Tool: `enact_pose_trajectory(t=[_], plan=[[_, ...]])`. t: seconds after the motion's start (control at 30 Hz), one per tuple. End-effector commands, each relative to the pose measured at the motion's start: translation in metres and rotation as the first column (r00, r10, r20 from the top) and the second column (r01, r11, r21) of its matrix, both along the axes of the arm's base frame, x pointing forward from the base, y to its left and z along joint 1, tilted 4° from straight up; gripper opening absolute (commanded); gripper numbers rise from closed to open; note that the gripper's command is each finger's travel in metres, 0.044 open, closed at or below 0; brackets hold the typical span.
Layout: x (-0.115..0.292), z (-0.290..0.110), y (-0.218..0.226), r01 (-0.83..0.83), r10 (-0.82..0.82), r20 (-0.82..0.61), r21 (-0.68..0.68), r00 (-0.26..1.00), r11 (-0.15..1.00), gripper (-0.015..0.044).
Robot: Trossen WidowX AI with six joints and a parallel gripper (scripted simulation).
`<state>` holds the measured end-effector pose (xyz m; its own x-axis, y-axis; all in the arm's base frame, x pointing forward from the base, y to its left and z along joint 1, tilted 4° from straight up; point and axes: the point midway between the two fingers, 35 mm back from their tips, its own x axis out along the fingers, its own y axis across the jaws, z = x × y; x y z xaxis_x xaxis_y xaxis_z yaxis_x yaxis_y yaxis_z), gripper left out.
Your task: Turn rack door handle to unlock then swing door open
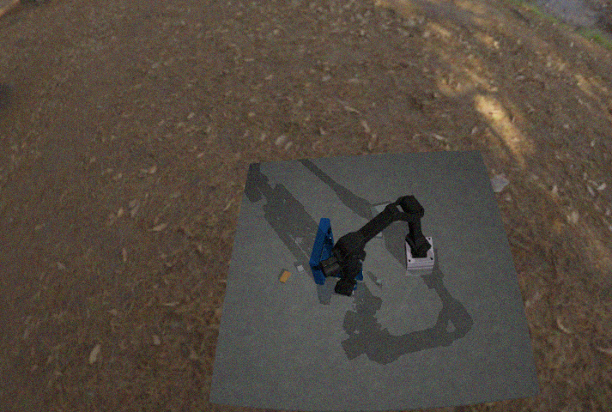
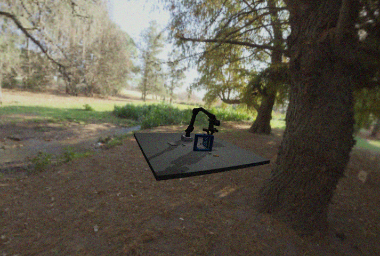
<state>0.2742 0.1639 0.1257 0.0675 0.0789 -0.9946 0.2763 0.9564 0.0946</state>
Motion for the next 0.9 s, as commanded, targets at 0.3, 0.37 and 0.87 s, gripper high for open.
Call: enact_pose_trajectory(t=[0.3, 0.37, 0.87], plan=[[-0.0003, -0.0004, -0.0007, 0.025, -0.025, -0.008, -0.007, 1.0, 1.0, 0.0025], [-0.0003, -0.0004, -0.0007, 0.025, -0.025, -0.008, -0.007, 1.0, 1.0, 0.0051], [-0.0001, 0.0042, -0.0006, 0.025, -0.025, -0.008, -0.007, 1.0, 1.0, 0.0297]])
